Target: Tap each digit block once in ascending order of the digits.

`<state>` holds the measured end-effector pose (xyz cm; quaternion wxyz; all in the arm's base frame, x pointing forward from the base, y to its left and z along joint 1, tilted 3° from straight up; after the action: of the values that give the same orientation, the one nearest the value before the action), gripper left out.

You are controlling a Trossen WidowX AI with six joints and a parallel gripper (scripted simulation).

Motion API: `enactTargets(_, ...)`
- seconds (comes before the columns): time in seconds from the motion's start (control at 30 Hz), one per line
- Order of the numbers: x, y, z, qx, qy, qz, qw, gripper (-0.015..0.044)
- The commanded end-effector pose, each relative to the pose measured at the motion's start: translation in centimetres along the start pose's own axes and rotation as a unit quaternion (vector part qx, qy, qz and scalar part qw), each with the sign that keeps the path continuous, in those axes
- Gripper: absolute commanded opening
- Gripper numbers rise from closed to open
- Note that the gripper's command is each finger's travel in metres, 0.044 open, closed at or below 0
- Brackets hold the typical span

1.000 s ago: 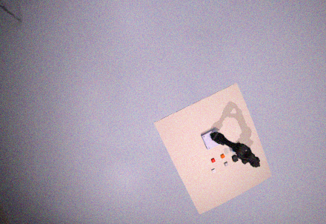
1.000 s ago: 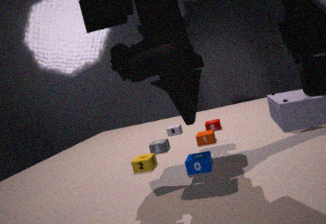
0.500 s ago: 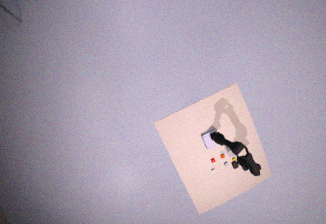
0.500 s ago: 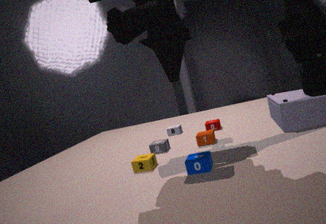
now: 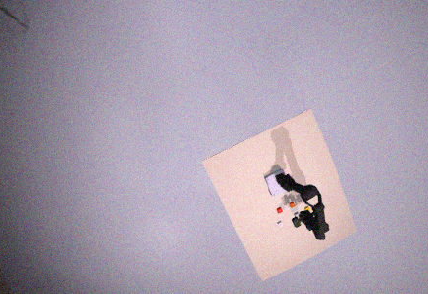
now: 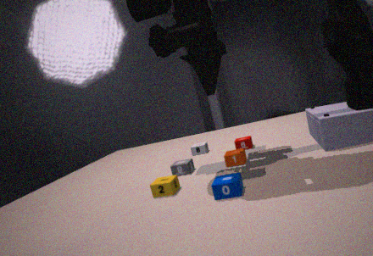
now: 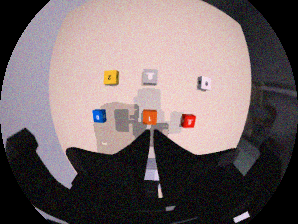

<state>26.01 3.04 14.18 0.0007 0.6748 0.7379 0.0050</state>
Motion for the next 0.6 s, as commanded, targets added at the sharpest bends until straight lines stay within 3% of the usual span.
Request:
enactTargets(0.0, -0.3, -0.5, 5.2, 0.014, -0.001, -0.002, 1.0, 0.002)
enactTargets(0.1, -0.3, -0.8, 7.5, 0.014, -0.001, -0.002, 1.0, 0.002)
enactTargets(0.57, -0.3, -0.8, 8.7, 0.014, -0.001, -0.002, 1.0, 0.002)
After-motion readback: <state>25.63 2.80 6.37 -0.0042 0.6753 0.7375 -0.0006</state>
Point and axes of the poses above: the point midway between the two fingers, 35 mm back from their tips, its own z axis out along the fingers, its own x axis across the jaws, y = z × x, the point moved 4 cm from there along -z, back along the fingers, and after that the axes turned 1 degree about -z, right-handed, at the moved point
